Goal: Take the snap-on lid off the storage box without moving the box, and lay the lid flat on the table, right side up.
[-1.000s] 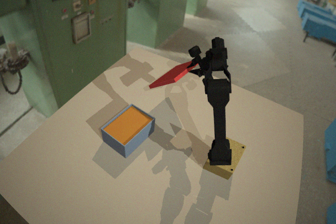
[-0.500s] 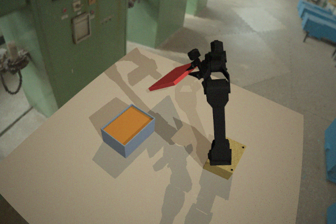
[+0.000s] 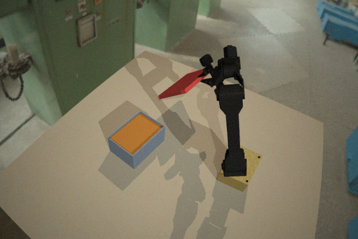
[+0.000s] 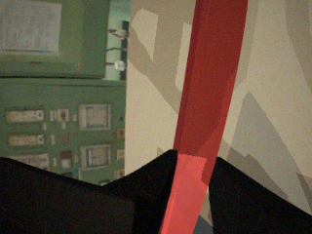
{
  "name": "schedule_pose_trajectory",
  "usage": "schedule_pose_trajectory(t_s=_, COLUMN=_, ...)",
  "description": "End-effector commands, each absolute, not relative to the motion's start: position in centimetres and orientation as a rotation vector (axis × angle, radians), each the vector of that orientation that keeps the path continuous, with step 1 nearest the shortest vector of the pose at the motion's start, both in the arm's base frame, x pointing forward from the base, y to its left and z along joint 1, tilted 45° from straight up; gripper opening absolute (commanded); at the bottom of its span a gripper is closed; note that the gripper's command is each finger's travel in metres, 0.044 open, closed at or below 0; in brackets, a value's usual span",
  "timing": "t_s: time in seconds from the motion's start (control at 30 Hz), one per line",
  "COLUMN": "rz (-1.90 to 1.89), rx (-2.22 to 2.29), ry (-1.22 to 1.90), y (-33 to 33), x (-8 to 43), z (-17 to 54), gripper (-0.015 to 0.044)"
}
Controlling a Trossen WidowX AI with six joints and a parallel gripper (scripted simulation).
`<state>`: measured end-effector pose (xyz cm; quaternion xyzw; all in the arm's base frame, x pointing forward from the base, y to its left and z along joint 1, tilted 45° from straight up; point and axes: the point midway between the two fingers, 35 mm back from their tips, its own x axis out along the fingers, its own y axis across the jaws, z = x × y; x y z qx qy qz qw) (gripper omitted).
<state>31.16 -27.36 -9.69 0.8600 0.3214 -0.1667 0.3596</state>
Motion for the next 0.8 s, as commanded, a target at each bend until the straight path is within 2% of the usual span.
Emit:
schedule_pose_trajectory(t_s=0.0, rz=-0.42, rx=2.223, ry=0.824, y=-27.2, x=31.2, z=-9.8, gripper=0.0)
schedule_pose_trajectory(t_s=0.77, rz=-0.419, rx=2.223, ry=0.824, y=-25.9, x=31.2, z=-11.1, gripper=0.0)
